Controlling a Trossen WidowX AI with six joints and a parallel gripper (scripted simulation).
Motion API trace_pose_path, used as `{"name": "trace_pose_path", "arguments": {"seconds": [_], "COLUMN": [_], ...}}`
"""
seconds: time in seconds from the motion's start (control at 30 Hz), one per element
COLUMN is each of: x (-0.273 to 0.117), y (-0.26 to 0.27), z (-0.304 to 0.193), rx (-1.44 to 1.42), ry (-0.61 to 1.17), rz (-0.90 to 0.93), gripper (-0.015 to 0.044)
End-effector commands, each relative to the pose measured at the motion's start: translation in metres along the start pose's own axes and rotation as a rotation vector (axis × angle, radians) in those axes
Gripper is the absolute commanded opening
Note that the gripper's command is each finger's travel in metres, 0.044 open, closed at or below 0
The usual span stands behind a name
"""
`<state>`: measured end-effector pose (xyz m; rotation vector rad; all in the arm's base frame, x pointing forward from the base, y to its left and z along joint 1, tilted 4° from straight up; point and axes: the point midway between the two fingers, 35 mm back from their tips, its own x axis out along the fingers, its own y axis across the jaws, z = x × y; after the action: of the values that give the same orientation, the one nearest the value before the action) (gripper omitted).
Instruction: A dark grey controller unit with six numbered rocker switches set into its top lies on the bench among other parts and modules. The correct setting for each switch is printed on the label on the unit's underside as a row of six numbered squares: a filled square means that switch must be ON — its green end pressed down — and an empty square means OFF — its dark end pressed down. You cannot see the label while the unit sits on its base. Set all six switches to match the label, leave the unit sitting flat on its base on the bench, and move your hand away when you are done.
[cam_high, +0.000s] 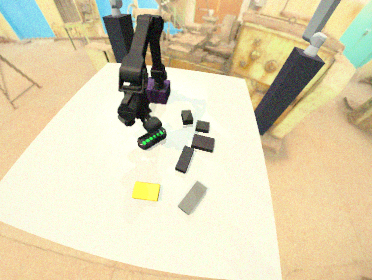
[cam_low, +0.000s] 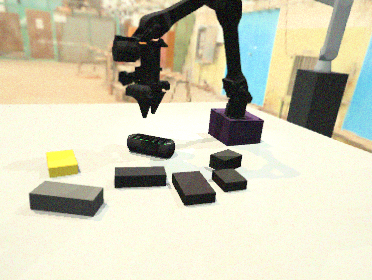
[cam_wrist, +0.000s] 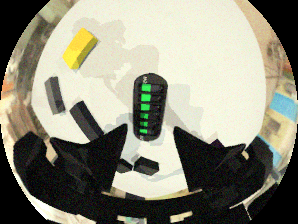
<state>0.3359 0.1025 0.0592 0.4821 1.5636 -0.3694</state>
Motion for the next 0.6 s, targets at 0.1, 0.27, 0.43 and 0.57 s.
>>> {"name": "trace_pose_path", "arguments": {"seconds": [0.1, 0.27, 0.43, 0.57], "x": [0.0, 0.009, 0.041, 0.061], "y": [0.0, -0.006, -0.029, -0.045], "z": [0.0, -0.001, -0.006, -0.011], "rx": [0.0, -0.001, -0.002, -0.003], "ry": [0.0, -0.001, -0.005, -0.007], "rz": [-0.001, -0.002, -0.008, -0.012], "gripper": [0.044, 0.0361, 0.023, 0.0125]}}
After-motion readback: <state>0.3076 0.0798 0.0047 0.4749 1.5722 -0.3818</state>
